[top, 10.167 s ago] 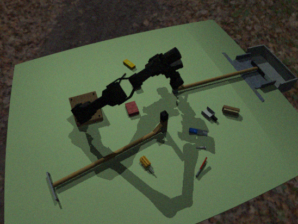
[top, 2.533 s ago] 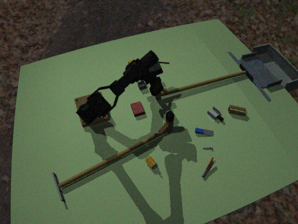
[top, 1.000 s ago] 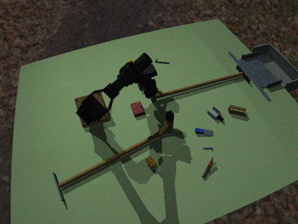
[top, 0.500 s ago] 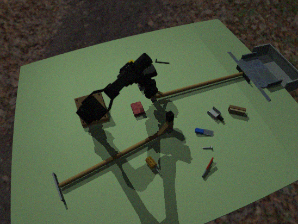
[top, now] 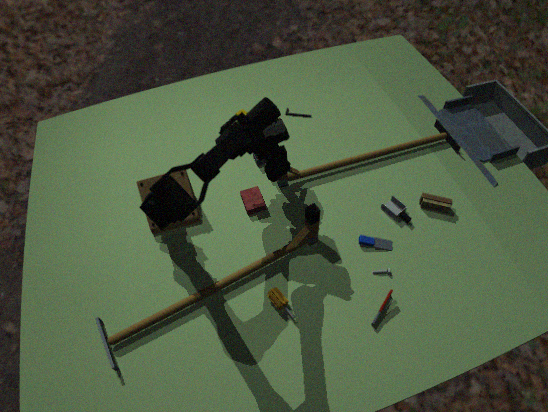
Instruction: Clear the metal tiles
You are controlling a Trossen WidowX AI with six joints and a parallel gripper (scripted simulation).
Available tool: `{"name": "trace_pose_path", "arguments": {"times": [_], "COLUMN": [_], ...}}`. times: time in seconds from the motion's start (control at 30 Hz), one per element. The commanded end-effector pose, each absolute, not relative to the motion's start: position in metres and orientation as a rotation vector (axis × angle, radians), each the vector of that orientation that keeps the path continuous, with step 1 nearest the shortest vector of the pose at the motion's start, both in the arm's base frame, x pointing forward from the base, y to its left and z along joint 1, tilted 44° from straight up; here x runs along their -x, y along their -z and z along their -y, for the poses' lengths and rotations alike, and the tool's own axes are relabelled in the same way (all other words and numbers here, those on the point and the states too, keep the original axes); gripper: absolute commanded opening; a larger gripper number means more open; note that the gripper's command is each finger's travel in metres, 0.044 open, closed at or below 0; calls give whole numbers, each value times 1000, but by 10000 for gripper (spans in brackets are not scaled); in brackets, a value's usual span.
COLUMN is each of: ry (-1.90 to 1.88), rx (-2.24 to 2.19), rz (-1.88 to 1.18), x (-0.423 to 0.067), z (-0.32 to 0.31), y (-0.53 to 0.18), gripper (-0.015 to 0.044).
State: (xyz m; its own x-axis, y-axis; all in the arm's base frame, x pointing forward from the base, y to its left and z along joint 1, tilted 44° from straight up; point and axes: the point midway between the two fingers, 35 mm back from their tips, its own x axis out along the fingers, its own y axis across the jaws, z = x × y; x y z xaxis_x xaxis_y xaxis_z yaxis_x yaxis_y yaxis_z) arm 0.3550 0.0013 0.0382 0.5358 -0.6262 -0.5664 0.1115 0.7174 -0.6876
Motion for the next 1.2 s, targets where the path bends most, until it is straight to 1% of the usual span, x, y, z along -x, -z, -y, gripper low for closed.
{"name": "trace_pose_path", "arguments": {"times": [0.0,1.17], "ry": [476,483], "rx": [642,637], "rz": [-906,-909], "x": [-355,-350], "z": [-2,-1], "y": [-38,-38], "gripper": [0,0]}}
